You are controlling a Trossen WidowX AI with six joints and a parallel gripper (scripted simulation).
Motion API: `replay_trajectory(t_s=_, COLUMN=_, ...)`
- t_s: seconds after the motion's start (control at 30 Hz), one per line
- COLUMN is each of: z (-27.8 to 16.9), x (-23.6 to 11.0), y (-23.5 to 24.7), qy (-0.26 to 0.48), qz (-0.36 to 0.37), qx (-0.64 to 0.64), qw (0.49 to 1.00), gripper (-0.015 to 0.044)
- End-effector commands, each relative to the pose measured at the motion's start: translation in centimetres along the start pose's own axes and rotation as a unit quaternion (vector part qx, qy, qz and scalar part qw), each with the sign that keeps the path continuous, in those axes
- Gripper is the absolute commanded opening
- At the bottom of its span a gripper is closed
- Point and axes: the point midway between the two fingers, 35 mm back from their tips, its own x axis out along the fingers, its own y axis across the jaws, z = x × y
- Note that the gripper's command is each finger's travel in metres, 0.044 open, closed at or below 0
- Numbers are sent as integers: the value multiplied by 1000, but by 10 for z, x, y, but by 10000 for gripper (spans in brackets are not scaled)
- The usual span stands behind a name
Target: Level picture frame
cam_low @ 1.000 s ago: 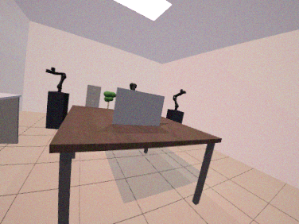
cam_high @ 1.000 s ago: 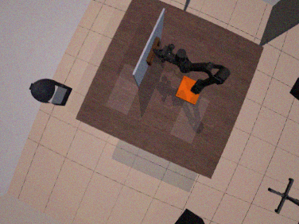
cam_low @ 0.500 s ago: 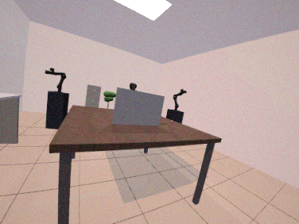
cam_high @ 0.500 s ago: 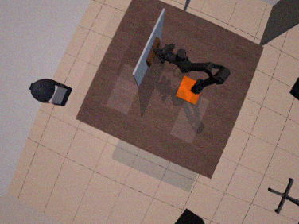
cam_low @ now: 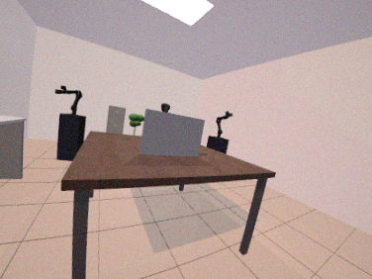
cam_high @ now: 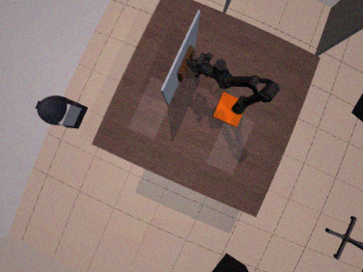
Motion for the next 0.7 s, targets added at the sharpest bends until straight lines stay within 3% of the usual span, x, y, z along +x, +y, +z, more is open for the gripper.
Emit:
replay_trajectory(t_s=0.0, z=0, x=0, y=0, qy=1, qz=0, qx=6, qw=1000, gripper=0)
replay_trajectory(t_s=0.5, z=0, x=0, y=0, qy=1, qz=-1, qx=51, qw=999, gripper=0)
replay_trajectory(t_s=0.67, z=0, x=0, y=0, qy=0, qz=0, qx=42, qw=999, gripper=131)
